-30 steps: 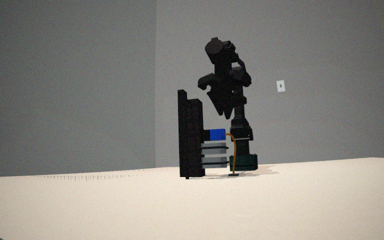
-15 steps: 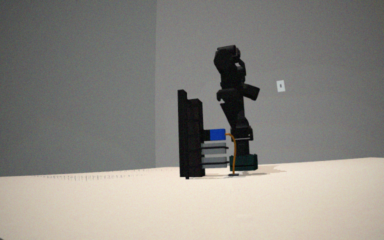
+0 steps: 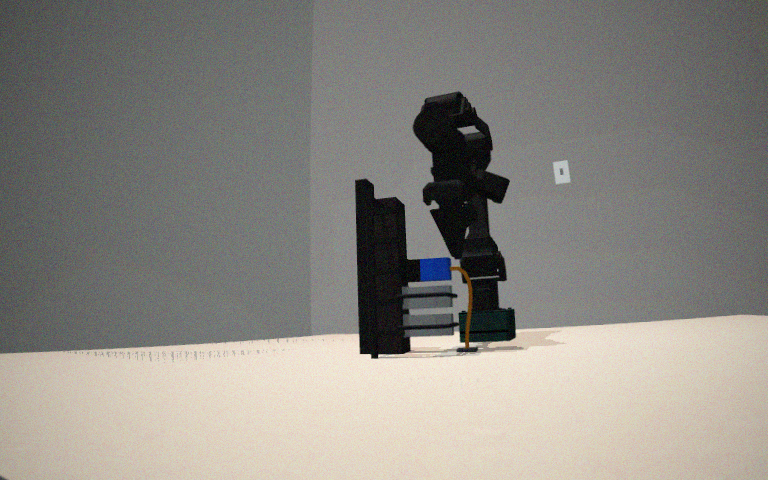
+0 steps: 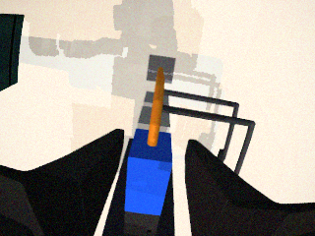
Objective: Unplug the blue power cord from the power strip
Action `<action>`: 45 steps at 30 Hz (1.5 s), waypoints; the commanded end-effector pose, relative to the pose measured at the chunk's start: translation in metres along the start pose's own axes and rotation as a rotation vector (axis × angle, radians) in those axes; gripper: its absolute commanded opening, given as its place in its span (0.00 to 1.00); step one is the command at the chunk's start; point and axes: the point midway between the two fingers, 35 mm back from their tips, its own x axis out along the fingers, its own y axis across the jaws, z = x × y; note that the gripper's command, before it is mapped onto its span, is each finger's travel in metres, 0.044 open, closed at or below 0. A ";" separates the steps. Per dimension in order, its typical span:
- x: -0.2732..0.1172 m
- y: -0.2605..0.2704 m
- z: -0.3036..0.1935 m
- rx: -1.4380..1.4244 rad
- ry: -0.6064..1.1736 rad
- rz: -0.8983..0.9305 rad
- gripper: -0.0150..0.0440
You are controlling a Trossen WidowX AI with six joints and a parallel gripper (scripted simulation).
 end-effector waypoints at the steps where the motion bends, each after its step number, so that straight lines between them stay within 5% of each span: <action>1: -0.001 0.000 -0.007 -0.006 0.003 -0.001 0.53; 28: 0.011 0.001 -0.024 -0.006 0.004 -0.001 0.53; 32: 0.008 0.000 -0.024 0.000 0.005 -0.004 0.35; 45: 0.009 0.000 -0.020 0.000 0.004 -0.004 0.25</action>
